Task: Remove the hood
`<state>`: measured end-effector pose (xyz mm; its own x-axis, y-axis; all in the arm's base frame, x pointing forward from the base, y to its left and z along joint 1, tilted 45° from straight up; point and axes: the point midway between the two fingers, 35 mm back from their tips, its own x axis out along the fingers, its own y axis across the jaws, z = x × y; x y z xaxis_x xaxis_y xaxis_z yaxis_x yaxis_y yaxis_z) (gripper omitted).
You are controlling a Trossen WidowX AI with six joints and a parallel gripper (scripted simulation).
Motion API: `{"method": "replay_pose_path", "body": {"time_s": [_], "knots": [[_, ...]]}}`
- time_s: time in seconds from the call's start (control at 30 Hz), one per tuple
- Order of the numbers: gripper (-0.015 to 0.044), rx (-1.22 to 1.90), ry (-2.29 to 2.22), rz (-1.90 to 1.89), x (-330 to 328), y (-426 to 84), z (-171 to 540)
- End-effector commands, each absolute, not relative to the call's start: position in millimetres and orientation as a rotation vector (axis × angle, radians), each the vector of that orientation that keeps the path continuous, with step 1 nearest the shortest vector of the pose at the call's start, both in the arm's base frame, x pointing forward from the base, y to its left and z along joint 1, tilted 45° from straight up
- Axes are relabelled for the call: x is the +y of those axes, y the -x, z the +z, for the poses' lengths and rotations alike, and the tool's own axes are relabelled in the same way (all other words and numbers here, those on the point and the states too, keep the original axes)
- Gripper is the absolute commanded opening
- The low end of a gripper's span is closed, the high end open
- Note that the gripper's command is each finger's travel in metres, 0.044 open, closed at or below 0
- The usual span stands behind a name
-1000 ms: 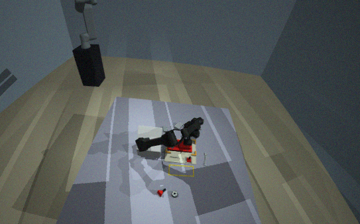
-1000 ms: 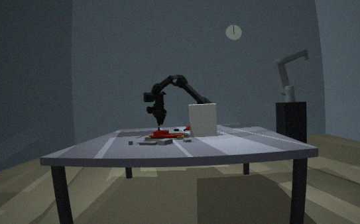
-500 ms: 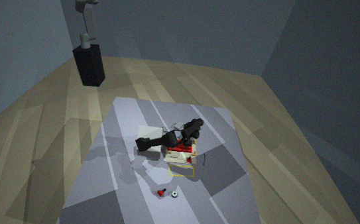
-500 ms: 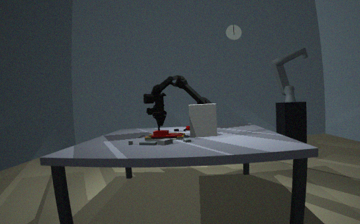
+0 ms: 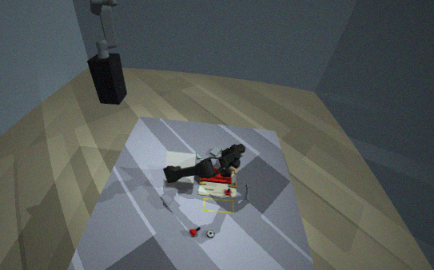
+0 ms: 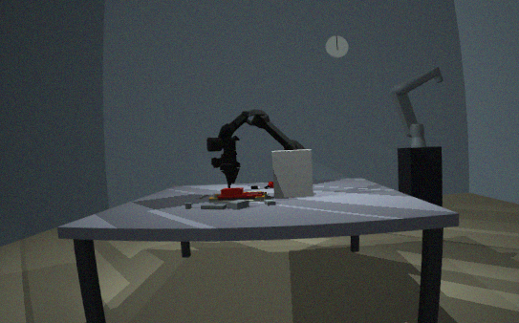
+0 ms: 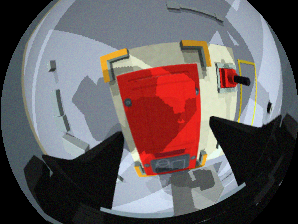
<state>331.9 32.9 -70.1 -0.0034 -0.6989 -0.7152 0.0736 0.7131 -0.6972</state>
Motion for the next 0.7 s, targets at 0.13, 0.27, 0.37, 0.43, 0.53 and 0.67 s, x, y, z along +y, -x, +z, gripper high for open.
{"method": "replay_pose_path", "body": {"time_s": [0.13,0.27,0.37,0.43,0.53,0.67], "knots": [[0.0440,1.461,0.555,-0.658,27.7,-331.2,-73.6],[0.0440,1.461,0.555,-0.658,25.8,-331.1,-75.2],[0.0440,1.461,0.555,-0.658,24.4,-331.1,-76.4],[0.0440,1.461,0.555,-0.659,23.5,-331.1,-77.1],[0.0440,1.461,0.555,-0.659,22.0,-331.0,-78.3],[0.0440,1.461,0.556,-0.659,20.2,-330.9,-79.8]]}}
